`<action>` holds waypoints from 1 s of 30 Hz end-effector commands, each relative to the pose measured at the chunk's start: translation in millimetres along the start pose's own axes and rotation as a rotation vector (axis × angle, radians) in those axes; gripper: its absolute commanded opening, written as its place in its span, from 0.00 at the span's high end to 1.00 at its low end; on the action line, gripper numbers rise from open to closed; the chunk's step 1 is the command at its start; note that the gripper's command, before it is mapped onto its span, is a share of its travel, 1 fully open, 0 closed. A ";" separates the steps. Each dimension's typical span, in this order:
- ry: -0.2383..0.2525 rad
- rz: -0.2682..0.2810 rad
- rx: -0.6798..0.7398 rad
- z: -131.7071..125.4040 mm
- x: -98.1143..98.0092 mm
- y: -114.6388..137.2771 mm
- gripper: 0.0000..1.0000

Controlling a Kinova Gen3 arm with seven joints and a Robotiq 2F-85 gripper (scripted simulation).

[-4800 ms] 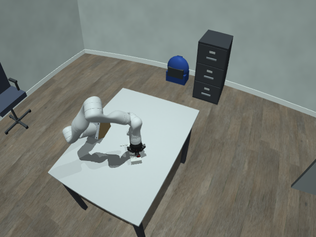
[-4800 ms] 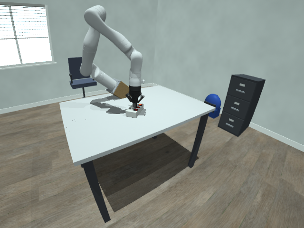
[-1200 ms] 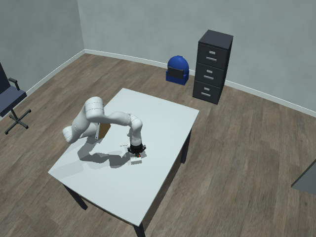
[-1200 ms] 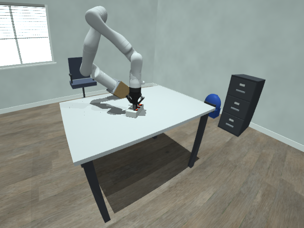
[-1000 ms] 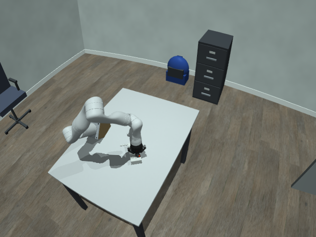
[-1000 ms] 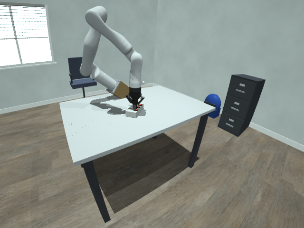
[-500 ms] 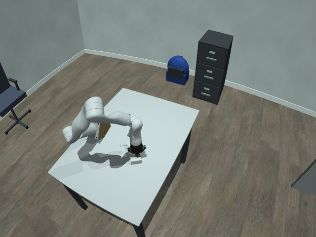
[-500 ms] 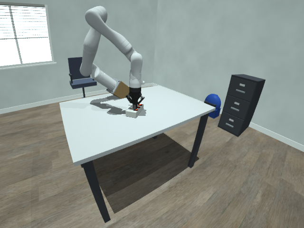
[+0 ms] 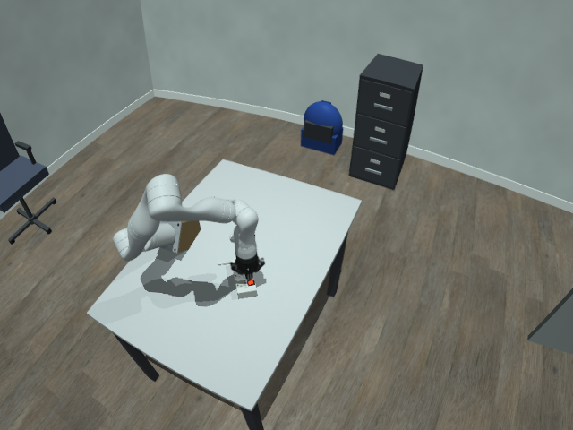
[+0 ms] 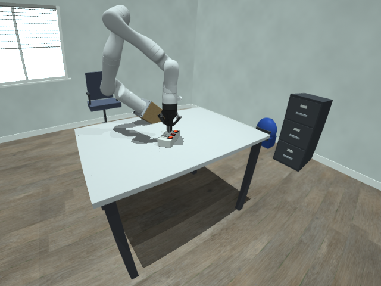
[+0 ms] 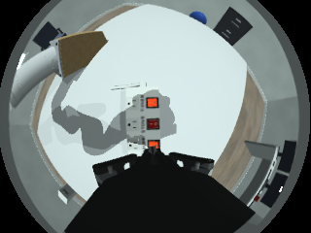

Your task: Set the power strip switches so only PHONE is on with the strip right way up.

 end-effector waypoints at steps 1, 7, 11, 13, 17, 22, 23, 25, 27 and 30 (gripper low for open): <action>-0.008 0.003 -0.004 2.2 -8.6 0.9 1.00; -0.004 0.002 -0.006 0.8 -8.1 1.4 1.00; -0.004 0.002 -0.006 0.8 -8.1 1.4 1.00; -0.004 0.002 -0.006 0.8 -8.1 1.4 1.00; -0.004 0.002 -0.006 0.8 -8.1 1.4 1.00; -0.004 0.002 -0.006 1.3 -8.4 2.5 1.00; -0.007 0.002 -0.005 3.6 -10.1 8.4 1.00; -0.008 0.003 0.010 8.6 -15.3 38.8 1.00; -0.007 0.004 0.010 11.3 -20.3 76.4 1.00; -0.006 0.003 -0.005 11.4 -21.7 89.1 1.00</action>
Point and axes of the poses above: the point where the finger pads meet when closed, its own x axis out along the fingers, its own z axis across the jaws, y = z × x, the point moved 4 cm from there along -x, back along the fingers, and after that the axes turned 1 degree about x, right-handed, at the moved point
